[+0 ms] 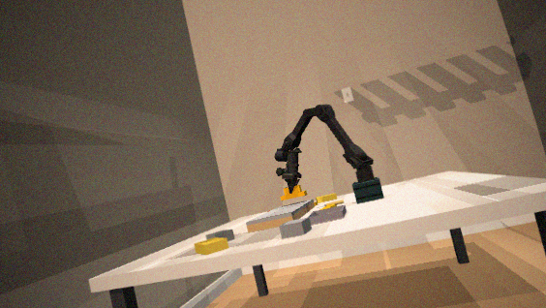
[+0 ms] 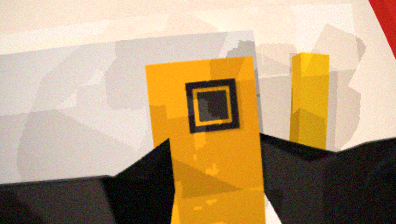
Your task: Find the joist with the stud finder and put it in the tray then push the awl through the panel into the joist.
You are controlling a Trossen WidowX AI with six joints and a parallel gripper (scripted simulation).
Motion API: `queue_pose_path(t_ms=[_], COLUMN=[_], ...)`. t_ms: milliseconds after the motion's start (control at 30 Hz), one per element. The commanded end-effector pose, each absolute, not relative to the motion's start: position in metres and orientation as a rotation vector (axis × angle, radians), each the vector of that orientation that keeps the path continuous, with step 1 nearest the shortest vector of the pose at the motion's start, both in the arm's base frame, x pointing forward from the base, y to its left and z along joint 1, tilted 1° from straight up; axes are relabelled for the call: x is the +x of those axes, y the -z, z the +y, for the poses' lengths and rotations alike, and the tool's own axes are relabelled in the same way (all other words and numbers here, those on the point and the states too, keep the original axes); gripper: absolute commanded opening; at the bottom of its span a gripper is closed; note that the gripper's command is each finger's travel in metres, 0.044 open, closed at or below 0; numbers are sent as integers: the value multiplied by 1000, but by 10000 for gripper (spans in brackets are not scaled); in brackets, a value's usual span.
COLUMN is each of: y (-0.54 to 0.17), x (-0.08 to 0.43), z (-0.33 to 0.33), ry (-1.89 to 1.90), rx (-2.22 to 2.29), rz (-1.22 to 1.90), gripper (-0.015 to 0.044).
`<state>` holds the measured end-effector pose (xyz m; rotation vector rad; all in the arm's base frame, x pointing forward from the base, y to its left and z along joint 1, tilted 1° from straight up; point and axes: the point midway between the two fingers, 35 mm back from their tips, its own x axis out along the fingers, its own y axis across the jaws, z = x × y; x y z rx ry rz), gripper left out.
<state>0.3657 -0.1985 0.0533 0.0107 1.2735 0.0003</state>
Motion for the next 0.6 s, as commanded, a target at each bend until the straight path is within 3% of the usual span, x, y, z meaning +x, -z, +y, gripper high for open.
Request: queue_pose_path(t_ms=[0,567], y=[-45,-23], x=[366,366], z=[-199,-198], ry=[5,5], rx=[12,13], rz=[1271,1272], gripper=[0,0])
